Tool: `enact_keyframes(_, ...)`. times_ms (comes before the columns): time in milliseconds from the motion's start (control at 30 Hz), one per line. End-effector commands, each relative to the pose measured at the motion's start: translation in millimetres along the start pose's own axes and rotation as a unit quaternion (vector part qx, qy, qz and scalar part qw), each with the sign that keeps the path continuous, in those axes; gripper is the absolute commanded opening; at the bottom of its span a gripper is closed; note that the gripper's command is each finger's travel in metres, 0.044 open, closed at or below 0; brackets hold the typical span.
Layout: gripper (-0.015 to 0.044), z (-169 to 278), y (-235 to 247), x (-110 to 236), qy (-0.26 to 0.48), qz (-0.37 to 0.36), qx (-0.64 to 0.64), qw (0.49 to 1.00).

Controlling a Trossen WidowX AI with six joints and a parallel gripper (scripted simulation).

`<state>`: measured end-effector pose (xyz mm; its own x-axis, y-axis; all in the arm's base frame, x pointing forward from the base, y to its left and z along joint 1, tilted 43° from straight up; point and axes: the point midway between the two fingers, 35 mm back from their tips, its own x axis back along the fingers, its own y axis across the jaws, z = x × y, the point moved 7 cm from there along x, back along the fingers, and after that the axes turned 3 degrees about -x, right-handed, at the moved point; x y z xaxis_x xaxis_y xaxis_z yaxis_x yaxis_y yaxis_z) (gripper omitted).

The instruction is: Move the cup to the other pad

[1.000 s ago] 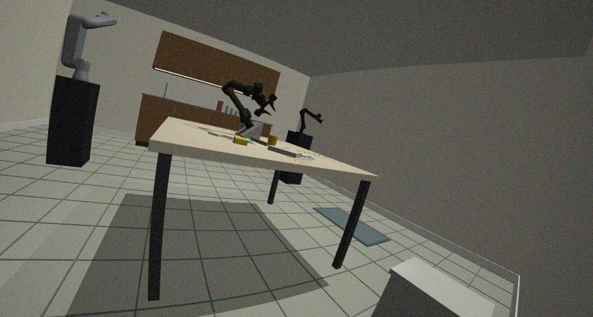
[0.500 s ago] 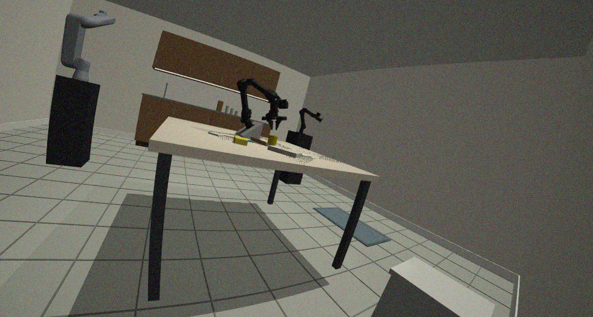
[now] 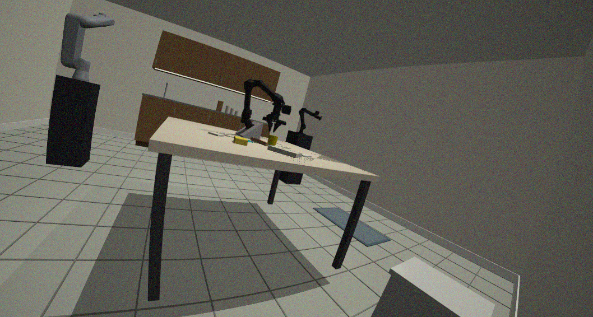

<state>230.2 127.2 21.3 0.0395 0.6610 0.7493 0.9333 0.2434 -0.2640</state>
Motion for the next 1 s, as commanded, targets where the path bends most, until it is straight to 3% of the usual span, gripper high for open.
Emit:
enact_keyframes(0, 0.0167, -0.3, 0.4, -6.7, -0.004, 0.002, 0.000, 1.000)
enact_keyframes(967, 0.0167, -1.5, -1.1, -54.1, -0.005, 0.002, 0.000, 1.000)
